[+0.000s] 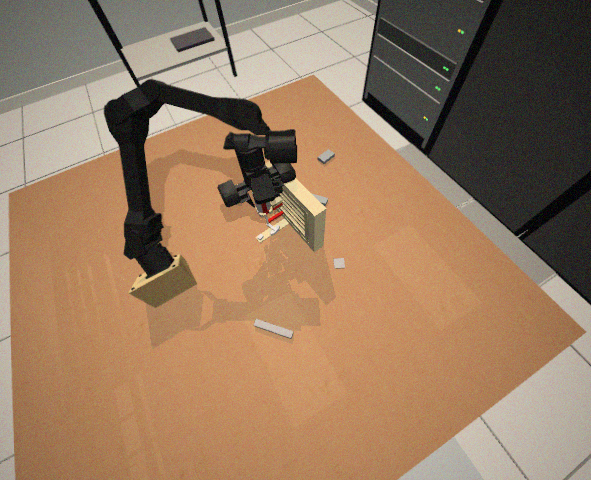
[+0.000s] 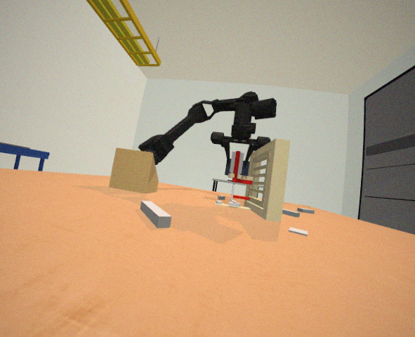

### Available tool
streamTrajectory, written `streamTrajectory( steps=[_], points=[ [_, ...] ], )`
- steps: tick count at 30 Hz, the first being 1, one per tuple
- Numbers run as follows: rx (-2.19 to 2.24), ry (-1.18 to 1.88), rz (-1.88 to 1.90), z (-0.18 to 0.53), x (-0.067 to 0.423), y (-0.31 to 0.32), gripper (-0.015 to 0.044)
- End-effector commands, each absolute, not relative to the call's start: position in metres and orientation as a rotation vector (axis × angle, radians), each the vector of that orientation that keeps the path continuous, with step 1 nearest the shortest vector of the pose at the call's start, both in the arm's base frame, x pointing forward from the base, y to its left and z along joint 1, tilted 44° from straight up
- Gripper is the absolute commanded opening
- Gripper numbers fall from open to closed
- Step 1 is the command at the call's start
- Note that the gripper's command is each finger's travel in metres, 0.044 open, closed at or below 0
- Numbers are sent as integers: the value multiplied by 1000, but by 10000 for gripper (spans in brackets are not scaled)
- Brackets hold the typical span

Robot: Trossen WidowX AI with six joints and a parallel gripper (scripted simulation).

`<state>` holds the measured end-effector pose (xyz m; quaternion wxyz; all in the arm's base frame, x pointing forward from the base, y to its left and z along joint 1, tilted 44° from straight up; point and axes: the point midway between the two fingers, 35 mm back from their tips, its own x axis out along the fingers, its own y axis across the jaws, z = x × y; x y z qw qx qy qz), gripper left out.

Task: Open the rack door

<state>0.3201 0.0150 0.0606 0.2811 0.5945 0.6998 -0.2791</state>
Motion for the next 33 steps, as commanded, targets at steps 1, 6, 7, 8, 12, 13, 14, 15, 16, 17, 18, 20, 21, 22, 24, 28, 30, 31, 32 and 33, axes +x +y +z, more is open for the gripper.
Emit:
streamTrajectory(
  steps=[1,6,7,8,12,13,14,15,16,17,18,20,21,22,24,28,30,31,32,33],
  points=[
    [1595,1875,-754,60,320,15,218],
    [1595,1875,-754,60,320,15,185],
    [1595,1875,-754,60,320,15,178],
    [1595,1875,-754,60,320,15,171],
    [1595,1875,-754,60,320,15,145],
    [1595,1875,-754,60,320,15,138],
    [1595,1875,-754,60,320,15,131],
    [1595,1875,-754,60,320,15,125],
    [1595,1875,-754,60,320,15,118],
    [1595,1875,-754,60,320,15,111],
    [1595,1875,-754,60,320,15,105],
    [1595,1875,-754,60,320,15,91],
    [1595,1875,-754,60,320,15,85],
    [1595,1875,-754,60,320,15,78],
    [1595,1875,-754,60,320,15,65],
    [1595,1875,-754,60,320,15,38],
    [1595,1875,-754,60,320,15,26],
    [1595,1875,-754,60,320,15,26],
    [1595,1875,-754,60,320,15,26],
    [1593,1876,-750,60,320,15,26]
  ],
)
